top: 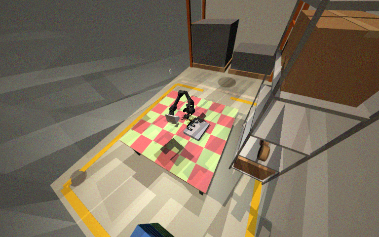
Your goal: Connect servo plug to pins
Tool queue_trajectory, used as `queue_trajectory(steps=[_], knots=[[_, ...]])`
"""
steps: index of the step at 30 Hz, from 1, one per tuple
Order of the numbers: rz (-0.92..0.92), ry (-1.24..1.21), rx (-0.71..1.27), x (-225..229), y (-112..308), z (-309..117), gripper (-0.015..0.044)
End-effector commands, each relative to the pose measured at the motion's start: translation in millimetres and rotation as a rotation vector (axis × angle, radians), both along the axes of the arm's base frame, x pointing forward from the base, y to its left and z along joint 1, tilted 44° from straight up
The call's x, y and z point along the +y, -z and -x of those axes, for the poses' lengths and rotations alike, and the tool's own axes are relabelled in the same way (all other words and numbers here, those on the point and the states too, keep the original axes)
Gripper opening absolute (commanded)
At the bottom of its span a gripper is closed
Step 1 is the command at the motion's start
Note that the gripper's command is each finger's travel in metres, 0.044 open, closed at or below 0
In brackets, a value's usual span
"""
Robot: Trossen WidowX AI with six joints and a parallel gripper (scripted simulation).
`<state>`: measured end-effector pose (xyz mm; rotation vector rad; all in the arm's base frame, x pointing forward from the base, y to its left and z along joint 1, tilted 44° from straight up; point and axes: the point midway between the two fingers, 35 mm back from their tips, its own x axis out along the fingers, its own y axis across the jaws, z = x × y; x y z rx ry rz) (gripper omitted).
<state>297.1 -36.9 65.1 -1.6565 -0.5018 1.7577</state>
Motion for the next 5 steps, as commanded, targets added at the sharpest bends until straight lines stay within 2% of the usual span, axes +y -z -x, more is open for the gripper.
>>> queue_trajectory(steps=[1,5], knots=[[0.003,-0.005,-0.002,-0.5,-0.5,0.4,0.0440],[0.003,-0.005,-0.002,-0.5,-0.5,0.4,0.0440]])
